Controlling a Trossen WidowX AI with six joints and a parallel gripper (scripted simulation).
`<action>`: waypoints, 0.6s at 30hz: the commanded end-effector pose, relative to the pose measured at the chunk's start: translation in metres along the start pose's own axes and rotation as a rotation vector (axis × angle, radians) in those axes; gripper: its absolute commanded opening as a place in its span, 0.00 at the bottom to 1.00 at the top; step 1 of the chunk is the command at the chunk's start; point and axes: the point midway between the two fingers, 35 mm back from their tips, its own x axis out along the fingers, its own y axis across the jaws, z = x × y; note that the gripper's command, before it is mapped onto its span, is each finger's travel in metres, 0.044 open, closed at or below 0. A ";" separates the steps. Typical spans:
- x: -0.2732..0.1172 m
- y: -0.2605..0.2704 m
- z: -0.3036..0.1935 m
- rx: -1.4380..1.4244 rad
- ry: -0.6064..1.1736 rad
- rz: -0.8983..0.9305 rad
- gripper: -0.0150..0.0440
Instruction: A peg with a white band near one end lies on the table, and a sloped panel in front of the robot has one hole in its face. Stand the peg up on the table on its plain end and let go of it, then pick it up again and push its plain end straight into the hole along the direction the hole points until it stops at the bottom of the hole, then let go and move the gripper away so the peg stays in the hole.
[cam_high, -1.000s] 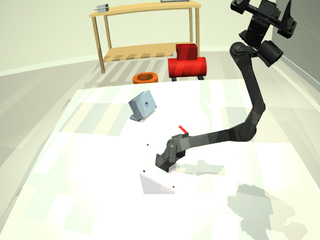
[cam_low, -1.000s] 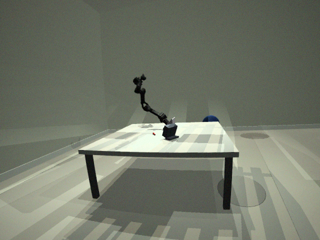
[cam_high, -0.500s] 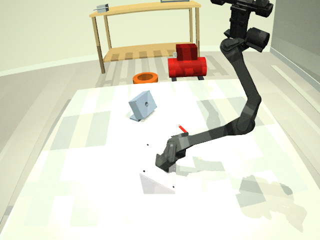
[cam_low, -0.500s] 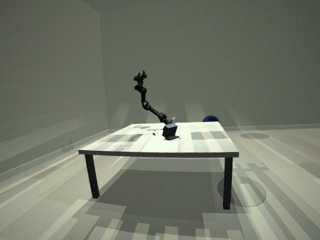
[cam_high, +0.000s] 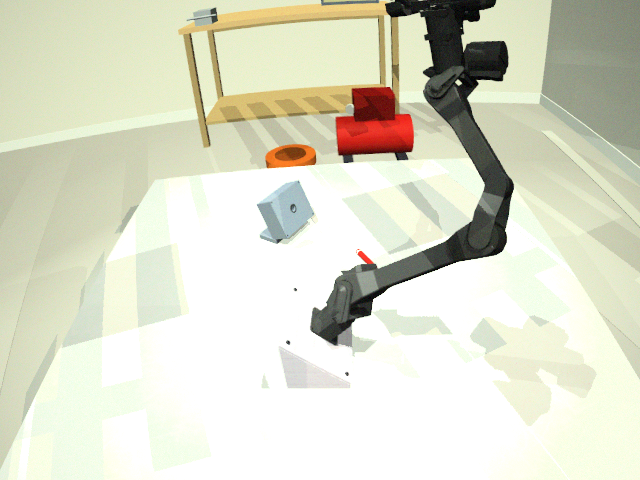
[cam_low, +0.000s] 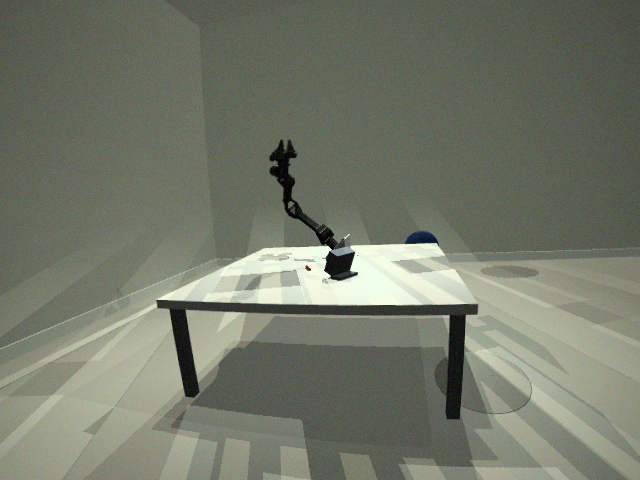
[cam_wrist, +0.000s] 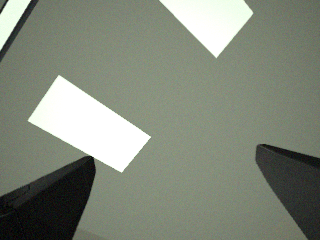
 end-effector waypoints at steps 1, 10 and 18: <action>-0.003 -0.031 0.010 -0.019 -0.047 -0.093 1.00; -0.021 -0.098 0.035 -0.057 -0.155 -0.321 1.00; -0.049 -0.155 0.053 -0.097 -0.230 -0.535 1.00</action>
